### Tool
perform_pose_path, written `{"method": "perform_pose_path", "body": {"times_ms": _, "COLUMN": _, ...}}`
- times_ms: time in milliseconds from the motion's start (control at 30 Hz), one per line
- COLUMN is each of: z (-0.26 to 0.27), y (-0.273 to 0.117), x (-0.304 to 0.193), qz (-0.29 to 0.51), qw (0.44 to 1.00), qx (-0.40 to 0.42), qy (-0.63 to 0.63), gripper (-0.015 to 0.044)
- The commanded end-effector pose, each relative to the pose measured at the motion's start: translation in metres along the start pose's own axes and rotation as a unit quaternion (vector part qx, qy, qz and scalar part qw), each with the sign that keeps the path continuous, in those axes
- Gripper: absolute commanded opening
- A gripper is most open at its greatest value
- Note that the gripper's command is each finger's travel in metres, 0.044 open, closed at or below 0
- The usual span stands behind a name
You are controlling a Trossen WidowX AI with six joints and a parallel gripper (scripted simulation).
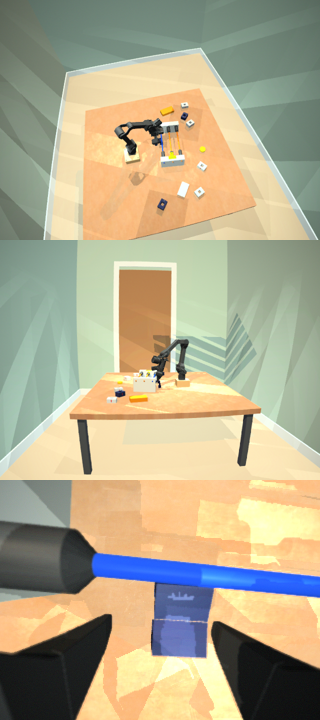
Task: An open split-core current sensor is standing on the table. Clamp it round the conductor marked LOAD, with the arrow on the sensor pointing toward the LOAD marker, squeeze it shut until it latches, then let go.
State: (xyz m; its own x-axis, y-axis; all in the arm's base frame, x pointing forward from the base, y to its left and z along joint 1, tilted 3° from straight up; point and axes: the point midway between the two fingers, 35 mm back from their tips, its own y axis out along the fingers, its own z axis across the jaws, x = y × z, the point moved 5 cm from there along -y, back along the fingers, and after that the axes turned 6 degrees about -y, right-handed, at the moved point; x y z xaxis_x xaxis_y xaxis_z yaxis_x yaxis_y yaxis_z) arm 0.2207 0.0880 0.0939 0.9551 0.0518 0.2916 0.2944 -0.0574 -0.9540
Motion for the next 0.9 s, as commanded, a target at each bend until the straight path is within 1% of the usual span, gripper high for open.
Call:
{"method": "perform_pose_path", "body": {"times_ms": 0, "z": -0.0008, "y": 0.0076, "x": -0.0028, "qz": 0.004, "qw": 1.000, "qx": 0.000, "qy": -0.002, "gripper": 0.0324}}
{"method": "perform_pose_path", "body": {"times_ms": 100, "z": -0.0010, "y": 0.0099, "x": -0.0031, "qz": 0.004, "qw": 1.000, "qx": 0.000, "qy": -0.002, "gripper": 0.0324}}
{"method": "perform_pose_path", "body": {"times_ms": 867, "z": -0.0006, "y": 0.0058, "x": -0.0008, "qz": 0.000, "qw": 1.000, "qx": -0.001, "qy": 0.000, "gripper": 0.0170}}
